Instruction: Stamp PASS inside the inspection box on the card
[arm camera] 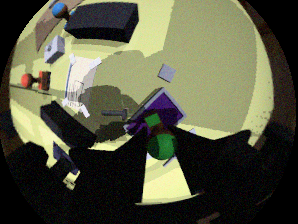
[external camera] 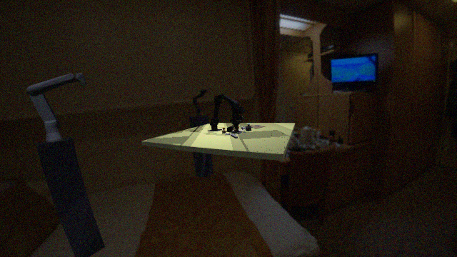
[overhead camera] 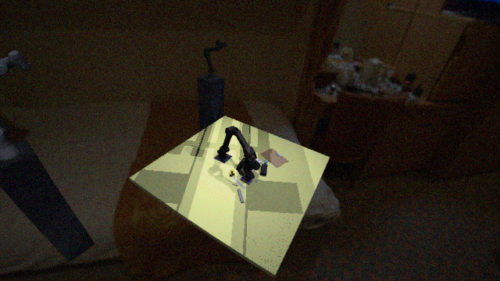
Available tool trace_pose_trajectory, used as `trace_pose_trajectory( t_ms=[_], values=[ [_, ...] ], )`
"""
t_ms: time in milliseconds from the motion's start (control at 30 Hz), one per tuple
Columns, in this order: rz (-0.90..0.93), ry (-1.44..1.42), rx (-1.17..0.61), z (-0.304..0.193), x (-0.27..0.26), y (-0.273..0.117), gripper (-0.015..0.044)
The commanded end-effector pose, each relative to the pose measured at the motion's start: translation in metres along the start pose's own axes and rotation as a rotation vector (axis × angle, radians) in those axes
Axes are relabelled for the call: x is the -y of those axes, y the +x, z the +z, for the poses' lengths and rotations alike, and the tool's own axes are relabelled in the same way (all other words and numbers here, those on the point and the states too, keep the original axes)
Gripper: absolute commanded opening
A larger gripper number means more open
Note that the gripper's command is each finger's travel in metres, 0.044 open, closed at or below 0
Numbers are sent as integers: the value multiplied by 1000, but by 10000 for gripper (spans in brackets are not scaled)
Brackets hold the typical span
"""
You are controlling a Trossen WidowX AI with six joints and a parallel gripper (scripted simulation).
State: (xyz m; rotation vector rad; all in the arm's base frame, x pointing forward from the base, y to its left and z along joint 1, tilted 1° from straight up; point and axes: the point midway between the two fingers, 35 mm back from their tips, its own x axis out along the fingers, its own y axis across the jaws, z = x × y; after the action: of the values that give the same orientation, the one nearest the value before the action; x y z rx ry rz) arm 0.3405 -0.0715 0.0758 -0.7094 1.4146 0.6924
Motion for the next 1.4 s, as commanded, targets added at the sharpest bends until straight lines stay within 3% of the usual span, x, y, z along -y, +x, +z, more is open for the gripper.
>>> trace_pose_trajectory(
  t_ms=[0,1367],
  values=[
    [1,0,0,0,0,2,0],
    [1,0,0,0,0,-2,0]
  ],
)
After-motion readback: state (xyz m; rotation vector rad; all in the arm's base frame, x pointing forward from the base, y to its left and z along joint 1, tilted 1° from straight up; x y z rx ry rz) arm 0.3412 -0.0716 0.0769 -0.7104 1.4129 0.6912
